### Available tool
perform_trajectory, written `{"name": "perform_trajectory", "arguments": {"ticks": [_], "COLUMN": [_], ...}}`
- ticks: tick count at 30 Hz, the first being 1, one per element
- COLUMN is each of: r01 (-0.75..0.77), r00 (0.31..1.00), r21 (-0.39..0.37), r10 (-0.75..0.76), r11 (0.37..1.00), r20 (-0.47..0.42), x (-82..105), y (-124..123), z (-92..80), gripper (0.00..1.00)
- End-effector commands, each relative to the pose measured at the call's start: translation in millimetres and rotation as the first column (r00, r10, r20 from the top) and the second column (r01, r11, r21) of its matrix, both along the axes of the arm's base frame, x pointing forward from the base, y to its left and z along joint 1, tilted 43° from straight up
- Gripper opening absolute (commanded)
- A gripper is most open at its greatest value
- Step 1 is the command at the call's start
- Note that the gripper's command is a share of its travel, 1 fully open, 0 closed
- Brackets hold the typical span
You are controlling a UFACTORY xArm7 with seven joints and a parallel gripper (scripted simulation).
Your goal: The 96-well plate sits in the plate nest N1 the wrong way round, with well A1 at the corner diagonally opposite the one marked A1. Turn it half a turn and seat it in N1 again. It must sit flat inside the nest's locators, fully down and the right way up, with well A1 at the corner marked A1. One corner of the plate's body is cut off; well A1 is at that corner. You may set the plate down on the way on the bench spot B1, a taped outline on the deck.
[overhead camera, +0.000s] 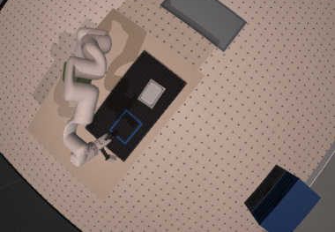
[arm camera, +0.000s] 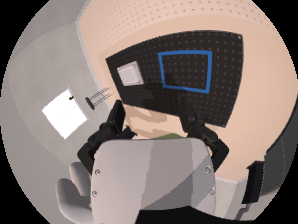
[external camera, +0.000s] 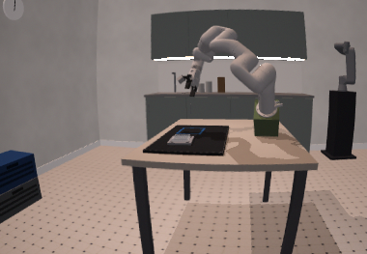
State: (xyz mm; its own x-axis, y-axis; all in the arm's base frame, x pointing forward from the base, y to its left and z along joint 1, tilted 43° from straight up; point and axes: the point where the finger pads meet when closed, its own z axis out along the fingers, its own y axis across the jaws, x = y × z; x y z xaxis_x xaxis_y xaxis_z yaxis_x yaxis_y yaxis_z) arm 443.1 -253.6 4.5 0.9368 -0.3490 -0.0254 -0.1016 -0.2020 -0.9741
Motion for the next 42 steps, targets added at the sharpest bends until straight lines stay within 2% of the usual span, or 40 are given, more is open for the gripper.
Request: {"name": "perform_trajectory", "arguments": {"ticks": [1,4,8,10,13,15,18,20,25,27,30,32,35,37,39,42], "r01": [0.007,0.013,0.013,0.02,0.021,0.03,0.031,0.042,0.043,0.055,0.057,0.07,0.072,0.087,0.089,0.089], "r00": [0.998,0.99,0.99,0.979,0.976,0.959,0.955,0.933,0.929,0.903,0.898,0.868,0.863,0.828,0.824,0.824], "r21": [-0.012,-0.02,-0.02,-0.029,-0.031,-0.041,-0.043,-0.055,-0.057,-0.071,-0.073,-0.089,-0.091,-0.108,-0.11,-0.11], "r10": [-0.008,-0.016,-0.016,-0.025,-0.027,-0.04,-0.043,-0.058,-0.061,-0.08,-0.083,-0.105,-0.108,-0.132,-0.135,-0.135], "r11": [1.0,1.0,1.0,0.999,0.999,0.999,0.999,0.998,0.997,0.996,0.996,0.994,0.993,0.99,0.99,0.99], "r20": [-0.058,-0.14,-0.14,-0.204,-0.218,-0.281,-0.294,-0.354,-0.365,-0.423,-0.432,-0.486,-0.494,-0.545,-0.551,-0.551], "x": [10.5,19.1,22.0,27.2,32.4,37.1,41.6,45.7,49.7,53.2,56.6,59.5,62.2,64.5,66.7,66.7], "y": [9,21,24,32,40,48,56,65,73,82,90,99,107,117,125,125], "z": [6.1,10.7,12.2,15.4,18.5,21.6,24.7,27.9,30.9,34.1,37.2,40.4,43.3,46.5,49.4,49.4], "gripper": [1.0,1.0,1.0,1.0,1.0,1.0,1.0,1.0,1.0,1.0,1.0,1.0,1.0,1.0,1.0,1.0]}}
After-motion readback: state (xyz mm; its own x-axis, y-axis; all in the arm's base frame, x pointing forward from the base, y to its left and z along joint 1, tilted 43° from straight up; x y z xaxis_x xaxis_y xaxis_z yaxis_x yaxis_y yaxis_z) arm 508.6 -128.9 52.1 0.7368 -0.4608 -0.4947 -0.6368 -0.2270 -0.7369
